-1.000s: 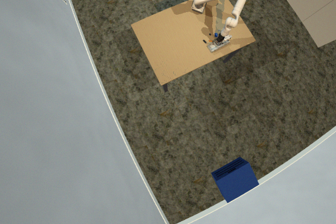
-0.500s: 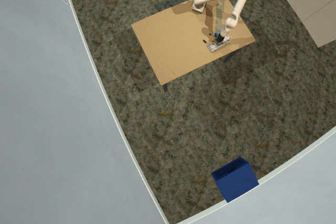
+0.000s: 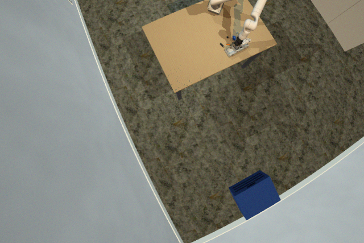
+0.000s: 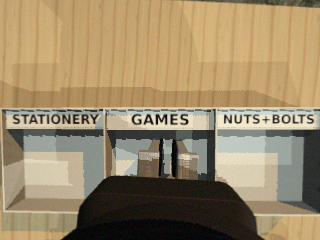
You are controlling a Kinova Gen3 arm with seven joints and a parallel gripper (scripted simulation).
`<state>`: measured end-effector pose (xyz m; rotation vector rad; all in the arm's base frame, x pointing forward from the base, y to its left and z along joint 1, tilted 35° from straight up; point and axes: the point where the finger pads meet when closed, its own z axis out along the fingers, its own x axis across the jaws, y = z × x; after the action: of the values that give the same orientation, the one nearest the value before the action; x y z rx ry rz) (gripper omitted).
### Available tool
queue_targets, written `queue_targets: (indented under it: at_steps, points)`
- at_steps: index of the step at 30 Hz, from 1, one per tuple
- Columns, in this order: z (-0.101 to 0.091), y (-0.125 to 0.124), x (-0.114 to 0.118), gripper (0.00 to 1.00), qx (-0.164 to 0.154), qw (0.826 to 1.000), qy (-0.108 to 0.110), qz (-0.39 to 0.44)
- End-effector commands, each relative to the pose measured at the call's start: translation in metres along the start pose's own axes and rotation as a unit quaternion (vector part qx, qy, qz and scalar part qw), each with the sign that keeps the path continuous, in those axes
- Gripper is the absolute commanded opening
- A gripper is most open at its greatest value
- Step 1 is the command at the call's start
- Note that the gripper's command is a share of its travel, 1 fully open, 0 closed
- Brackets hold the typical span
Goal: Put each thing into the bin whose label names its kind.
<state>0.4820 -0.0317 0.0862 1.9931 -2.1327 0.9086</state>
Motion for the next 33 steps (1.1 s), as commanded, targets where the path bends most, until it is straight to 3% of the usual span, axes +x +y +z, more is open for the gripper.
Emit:
queue_targets:
  at_steps: [1,19,33]
  points:
    - [-0.001,0.0,0.0,0.31,0.001,1.0,0.0,0.0]
    - [-0.001,0.0,0.0,0.31,0.001,1.0,0.0,0.0]
    - [-0.018,0.0,0.0,0.31,0.001,1.0,0.0,0.0]
